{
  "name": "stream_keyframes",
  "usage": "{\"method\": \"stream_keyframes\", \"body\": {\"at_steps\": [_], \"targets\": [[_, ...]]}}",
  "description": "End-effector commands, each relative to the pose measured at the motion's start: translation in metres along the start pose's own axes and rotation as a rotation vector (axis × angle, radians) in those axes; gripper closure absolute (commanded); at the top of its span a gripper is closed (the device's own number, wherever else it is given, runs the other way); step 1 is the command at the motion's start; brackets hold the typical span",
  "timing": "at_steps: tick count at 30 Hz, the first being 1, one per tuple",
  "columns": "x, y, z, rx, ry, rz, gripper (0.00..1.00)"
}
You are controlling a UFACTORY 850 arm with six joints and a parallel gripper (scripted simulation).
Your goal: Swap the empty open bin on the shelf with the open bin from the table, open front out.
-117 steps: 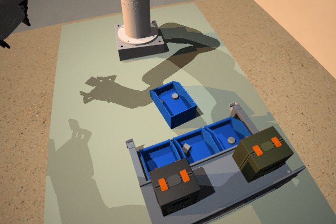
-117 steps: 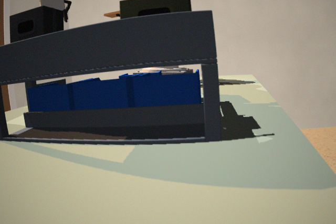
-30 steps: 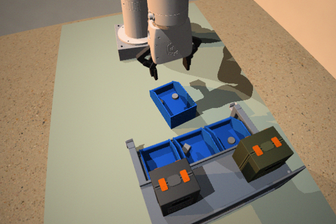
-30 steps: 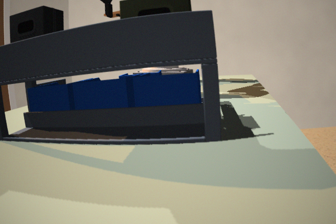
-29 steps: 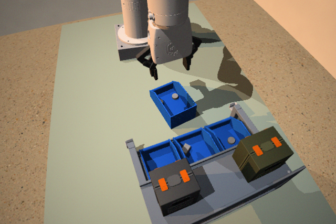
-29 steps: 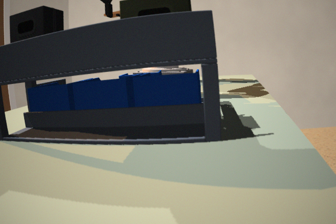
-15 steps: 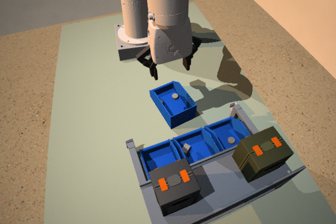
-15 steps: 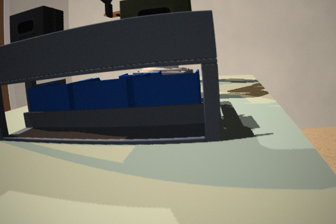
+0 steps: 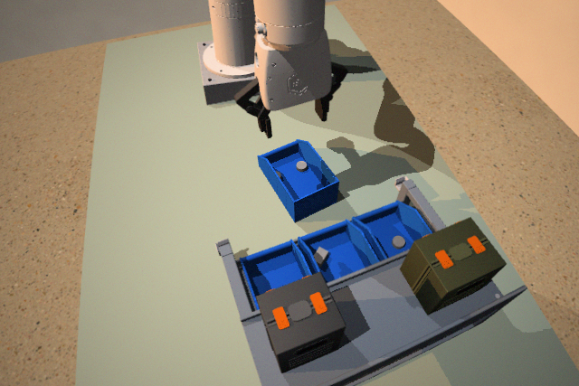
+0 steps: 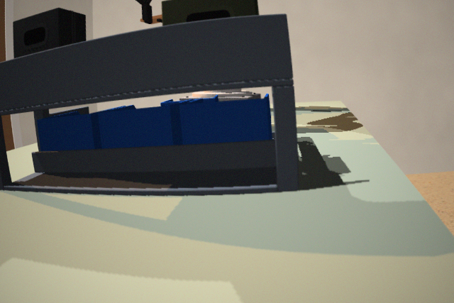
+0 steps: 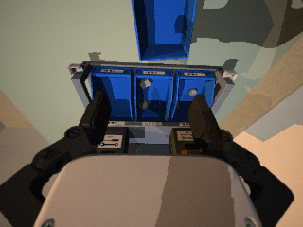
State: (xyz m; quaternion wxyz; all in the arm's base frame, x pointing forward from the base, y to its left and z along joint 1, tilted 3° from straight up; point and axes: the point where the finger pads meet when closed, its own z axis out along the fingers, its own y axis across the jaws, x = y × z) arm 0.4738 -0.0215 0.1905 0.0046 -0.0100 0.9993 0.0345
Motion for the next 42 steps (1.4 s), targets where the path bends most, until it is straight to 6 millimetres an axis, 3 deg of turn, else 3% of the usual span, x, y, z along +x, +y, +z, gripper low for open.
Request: {"method": "stream_keyframes", "body": {"at_steps": [1,23,24,42], "targets": [[-0.0008,0.0000,-0.0008,0.000,-0.002,0.000,0.00],[-0.0008,0.0000,-0.0008,0.000,-0.002,0.000,0.00],[-0.0008,0.0000,-0.0008,0.000,-0.002,0.000,1.00],[-0.0008,0.0000,-0.0008,0.000,-0.002,0.000,1.00]]}}
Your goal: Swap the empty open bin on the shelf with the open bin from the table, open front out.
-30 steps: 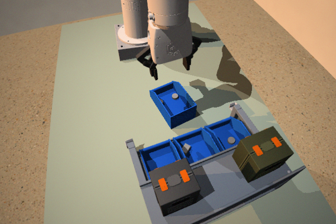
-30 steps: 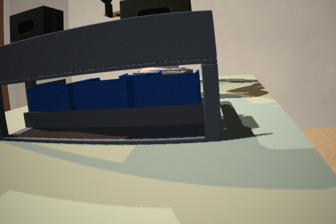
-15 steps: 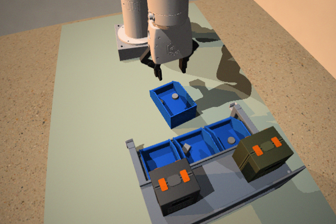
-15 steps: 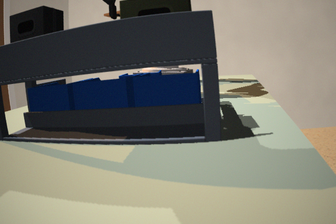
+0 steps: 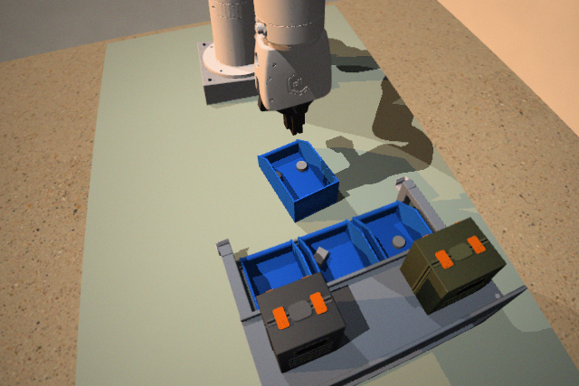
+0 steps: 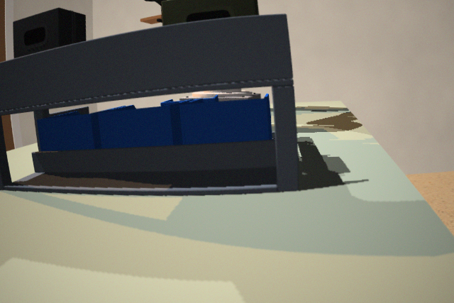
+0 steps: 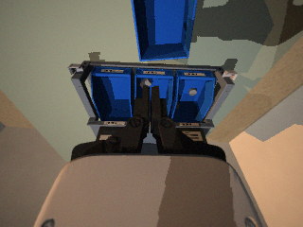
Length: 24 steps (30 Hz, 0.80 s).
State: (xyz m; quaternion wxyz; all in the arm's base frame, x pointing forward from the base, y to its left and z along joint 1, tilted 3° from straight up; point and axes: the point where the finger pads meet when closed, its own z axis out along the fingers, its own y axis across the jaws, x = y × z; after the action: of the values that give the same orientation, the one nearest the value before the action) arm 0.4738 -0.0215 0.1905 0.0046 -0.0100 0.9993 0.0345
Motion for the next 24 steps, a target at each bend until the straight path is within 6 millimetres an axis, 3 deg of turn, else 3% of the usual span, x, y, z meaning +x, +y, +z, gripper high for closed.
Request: {"method": "stream_keyframes", "body": {"at_steps": [1,18,24], "targets": [[-0.001,0.000,-0.001,0.000,-0.002,0.000,1.00],[0.000,0.001,0.000,0.000,-0.002,-0.001,1.00],[0.009,0.016,0.016,0.000,-0.001,-0.025,1.00]]}}
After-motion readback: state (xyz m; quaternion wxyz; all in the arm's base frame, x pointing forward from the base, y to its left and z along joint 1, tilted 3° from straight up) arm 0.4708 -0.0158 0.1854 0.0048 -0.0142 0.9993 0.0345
